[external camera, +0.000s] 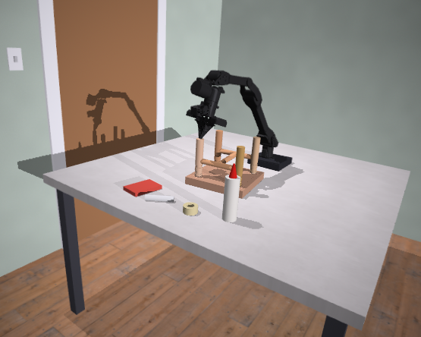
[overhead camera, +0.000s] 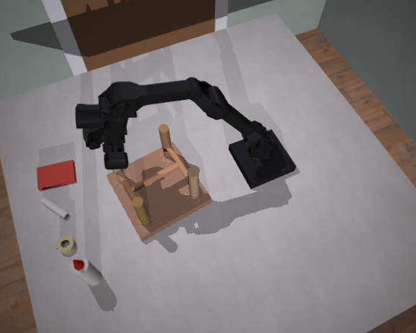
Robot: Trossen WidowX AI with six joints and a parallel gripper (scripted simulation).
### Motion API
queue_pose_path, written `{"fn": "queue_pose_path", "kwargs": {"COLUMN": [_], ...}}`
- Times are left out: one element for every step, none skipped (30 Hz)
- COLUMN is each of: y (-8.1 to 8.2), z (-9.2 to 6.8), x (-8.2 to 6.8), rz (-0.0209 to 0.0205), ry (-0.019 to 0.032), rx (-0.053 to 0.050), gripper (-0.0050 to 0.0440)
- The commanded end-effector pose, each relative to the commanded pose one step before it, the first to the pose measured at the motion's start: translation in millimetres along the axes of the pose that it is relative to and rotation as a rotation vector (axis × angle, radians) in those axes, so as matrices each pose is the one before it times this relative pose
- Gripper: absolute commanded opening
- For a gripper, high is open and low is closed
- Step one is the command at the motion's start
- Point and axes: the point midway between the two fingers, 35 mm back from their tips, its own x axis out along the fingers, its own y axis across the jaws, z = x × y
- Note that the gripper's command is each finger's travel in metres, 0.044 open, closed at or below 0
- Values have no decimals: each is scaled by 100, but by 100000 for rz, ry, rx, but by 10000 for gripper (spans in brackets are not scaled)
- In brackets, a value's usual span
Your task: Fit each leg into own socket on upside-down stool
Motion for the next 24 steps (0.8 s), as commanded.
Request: {"fn": "queue_pose_path", "kwargs": {"y": [28,0,0,-10,0,-1,-1,-1,-2,-2,-2,-2,-2,-2,-2,-2,-2,-2,0,0,-2,-2,-2,-2], "z": [-716,0,0,-23,8,16,24,31,38,45,48,48,48,48,48,48,47,47,0,0,47,47,47,46], "x": [2291,0,0,78,-26,-51,-75,-99,-123,-145,-155,-157,-157,-157,-157,-157,-157,-157,0,0,-157,-157,-158,-158], "rz": [1651,0,0,303,2,4,6,9,11,13,14,14,14,14,14,14,14,14,0,0,14,14,14,14], "ry": [4418,0,0,64,-53,-106,-155,-204,-253,-298,-319,-323,-323,-323,-323,-323,-323,-323,0,0,-323,-324,-324,-324], "rx": [812,0,0,148,4,7,11,14,17,20,22,22,22,22,22,22,22,22,0,0,22,22,22,22], "gripper": [0,0,0,0,0,0,0,0,0,0,0,0,0,0,0,0,0,0,0,0,0,0,0,0]}}
